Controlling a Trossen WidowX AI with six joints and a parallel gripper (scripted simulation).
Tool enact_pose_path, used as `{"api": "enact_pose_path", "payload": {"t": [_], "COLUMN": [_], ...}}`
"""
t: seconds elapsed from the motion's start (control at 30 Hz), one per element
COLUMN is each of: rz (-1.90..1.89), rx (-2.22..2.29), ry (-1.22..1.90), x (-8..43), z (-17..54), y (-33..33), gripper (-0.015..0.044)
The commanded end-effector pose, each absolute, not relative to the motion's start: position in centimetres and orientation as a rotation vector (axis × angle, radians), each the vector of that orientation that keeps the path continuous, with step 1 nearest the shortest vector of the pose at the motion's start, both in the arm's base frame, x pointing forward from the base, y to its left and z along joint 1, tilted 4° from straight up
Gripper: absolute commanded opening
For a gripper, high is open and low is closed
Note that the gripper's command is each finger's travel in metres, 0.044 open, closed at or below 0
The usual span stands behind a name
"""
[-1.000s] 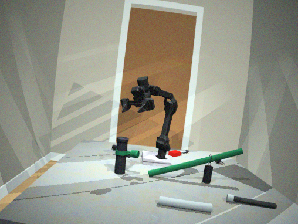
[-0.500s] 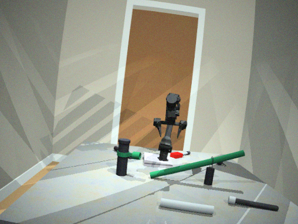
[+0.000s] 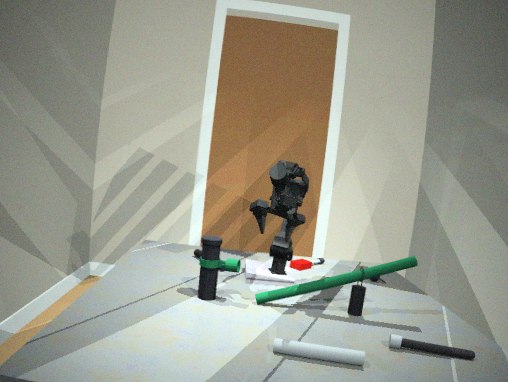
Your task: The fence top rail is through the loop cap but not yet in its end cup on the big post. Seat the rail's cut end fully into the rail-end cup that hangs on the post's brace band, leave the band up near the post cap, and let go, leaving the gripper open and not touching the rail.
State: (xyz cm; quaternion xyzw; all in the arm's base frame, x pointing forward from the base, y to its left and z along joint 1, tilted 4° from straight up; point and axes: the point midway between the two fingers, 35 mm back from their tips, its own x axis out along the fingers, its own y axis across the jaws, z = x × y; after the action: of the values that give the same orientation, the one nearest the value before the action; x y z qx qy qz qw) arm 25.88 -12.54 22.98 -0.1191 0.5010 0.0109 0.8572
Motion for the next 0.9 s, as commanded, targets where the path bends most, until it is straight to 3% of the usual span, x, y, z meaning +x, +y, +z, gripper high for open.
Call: {"api": "enact_pose_path", "payload": {"t": [0.0, 0.3, 0.87], "rz": [0.166, 0.460, 0.466], "rx": [-0.532, -1.097, -1.108], "ry": [1.060, 1.048, 1.047], "x": [25.3, 22.8, 22.9], "z": [22.2, 20.5, 17.3], "y": [-15.7, -22.2, -22.3], "gripper": [0.0440, 0.0440, 0.0440]}}
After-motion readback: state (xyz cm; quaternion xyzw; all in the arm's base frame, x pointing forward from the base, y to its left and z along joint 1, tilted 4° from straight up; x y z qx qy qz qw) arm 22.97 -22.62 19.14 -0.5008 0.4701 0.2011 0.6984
